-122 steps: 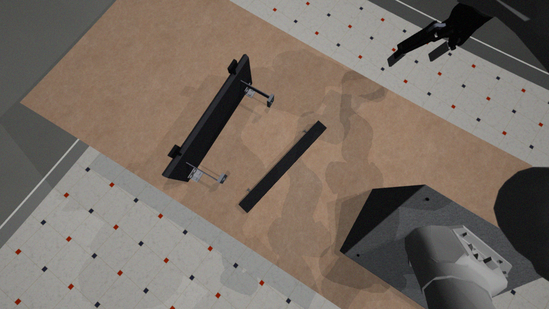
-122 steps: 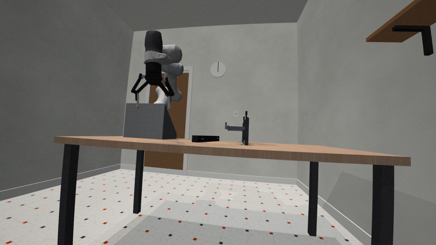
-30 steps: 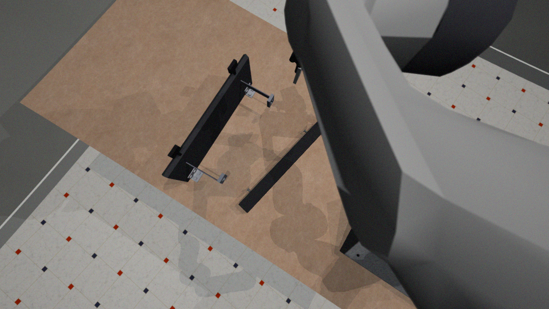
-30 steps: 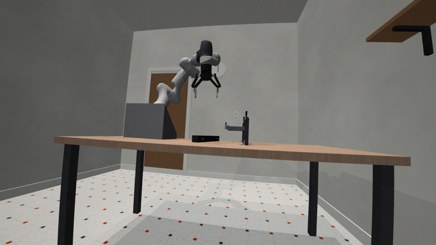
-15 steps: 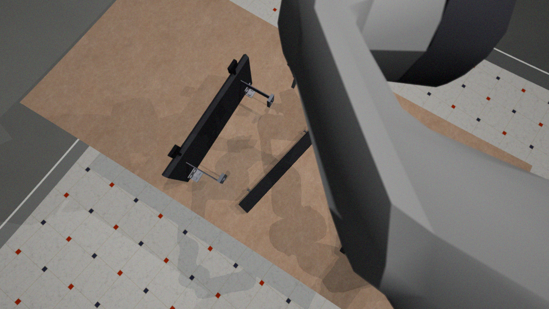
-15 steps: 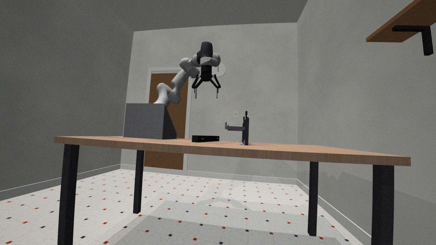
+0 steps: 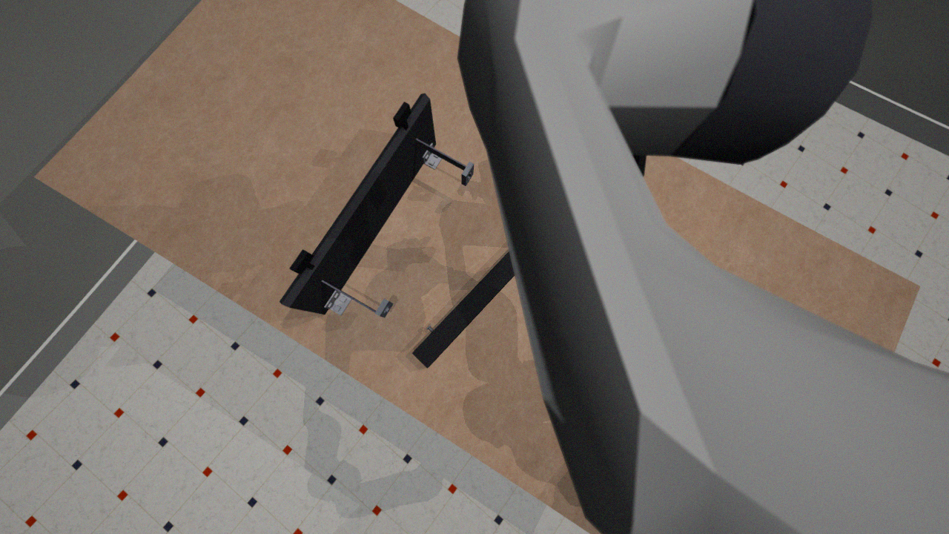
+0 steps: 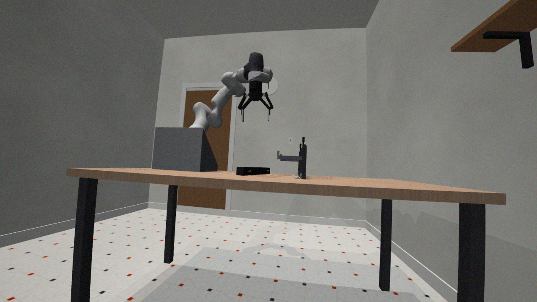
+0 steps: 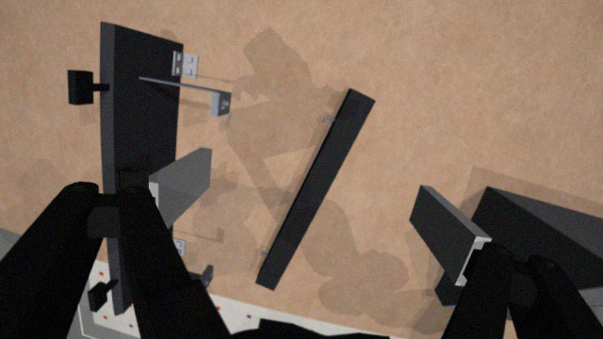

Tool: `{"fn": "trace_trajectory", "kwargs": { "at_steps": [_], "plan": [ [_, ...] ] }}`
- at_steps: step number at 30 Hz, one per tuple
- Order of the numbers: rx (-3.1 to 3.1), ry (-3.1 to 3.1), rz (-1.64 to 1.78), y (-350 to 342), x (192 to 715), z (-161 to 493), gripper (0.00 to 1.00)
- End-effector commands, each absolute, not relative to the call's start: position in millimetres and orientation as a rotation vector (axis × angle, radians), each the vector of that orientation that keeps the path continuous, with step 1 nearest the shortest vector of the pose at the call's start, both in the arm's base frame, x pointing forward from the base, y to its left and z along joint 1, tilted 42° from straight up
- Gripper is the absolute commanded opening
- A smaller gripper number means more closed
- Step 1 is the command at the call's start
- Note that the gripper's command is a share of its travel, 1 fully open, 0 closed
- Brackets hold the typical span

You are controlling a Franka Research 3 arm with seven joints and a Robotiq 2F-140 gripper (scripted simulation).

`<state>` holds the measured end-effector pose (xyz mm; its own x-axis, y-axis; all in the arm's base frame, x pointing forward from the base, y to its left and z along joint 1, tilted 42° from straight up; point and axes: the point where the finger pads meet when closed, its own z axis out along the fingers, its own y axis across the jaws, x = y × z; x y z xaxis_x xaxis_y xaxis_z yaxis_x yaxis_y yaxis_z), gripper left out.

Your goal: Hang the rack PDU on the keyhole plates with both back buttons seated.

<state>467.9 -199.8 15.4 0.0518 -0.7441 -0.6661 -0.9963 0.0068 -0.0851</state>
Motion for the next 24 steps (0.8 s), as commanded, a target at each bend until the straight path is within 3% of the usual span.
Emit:
{"fn": "trace_trajectory", "kwargs": {
  "at_steps": [1, 24],
  "plan": [
    [-1.775, 1.759, 0.611, -198, 467, 16, 1.0],
    [-1.745, 1.803, 0.636, -179, 469, 33, 1.0]
  ]
}}
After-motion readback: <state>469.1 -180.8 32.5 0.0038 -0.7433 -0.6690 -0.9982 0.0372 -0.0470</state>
